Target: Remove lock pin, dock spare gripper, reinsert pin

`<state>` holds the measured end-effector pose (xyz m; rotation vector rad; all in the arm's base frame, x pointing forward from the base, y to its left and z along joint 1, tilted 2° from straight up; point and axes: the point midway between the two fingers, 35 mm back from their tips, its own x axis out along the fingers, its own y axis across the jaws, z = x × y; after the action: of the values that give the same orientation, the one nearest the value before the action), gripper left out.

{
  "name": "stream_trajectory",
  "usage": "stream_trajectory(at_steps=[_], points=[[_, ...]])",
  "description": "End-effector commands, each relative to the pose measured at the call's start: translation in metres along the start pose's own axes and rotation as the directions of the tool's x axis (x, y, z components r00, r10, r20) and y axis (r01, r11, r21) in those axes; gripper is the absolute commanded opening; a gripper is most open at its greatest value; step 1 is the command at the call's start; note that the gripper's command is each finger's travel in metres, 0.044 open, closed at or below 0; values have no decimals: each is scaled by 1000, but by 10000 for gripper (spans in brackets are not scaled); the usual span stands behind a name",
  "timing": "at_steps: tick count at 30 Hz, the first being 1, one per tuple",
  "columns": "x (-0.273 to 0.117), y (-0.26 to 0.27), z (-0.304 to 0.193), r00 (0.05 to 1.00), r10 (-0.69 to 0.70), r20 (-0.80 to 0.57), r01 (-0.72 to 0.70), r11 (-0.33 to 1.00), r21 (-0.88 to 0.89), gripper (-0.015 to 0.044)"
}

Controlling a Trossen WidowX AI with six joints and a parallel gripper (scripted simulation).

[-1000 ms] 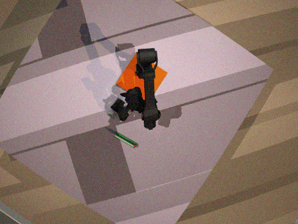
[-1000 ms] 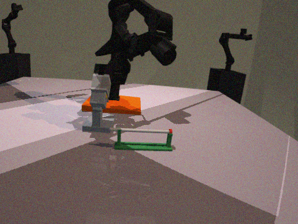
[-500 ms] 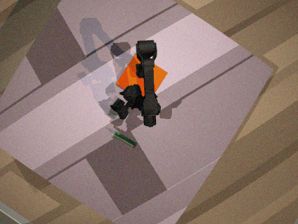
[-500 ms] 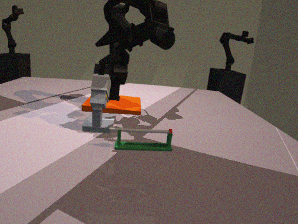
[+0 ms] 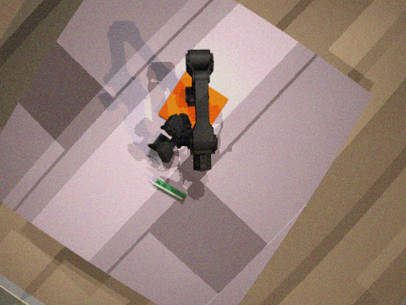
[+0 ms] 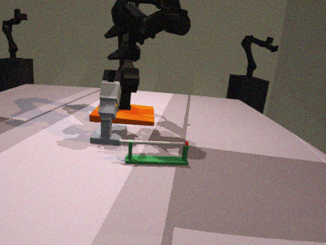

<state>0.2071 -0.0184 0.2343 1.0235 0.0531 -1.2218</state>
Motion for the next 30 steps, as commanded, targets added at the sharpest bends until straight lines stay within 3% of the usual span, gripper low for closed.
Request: stream_trajectory(at_steps=[1, 2, 5, 12, 14, 20, 25, 30], points=[[1, -1, -1, 1000, -2, 3, 2, 1000, -2, 440], [1, -1, -1, 1000, -2, 3, 2, 1000, -2, 440], [-13, 3, -15, 998, 28, -55, -28, 1000, 2, 361], [-91, 4, -74, 934, 128, -335, -127, 992, 23, 180], [-108, 1, -83, 912, 138, -385, -139, 990, 25, 180], [-109, 1, -86, 913, 125, -389, -149, 988, -32, 180], [-105, 11, -100, 929, 23, -370, -195, 879, -435, 180], [-98, 23, -115, 930, -82, -358, -239, 606, -759, 180]])
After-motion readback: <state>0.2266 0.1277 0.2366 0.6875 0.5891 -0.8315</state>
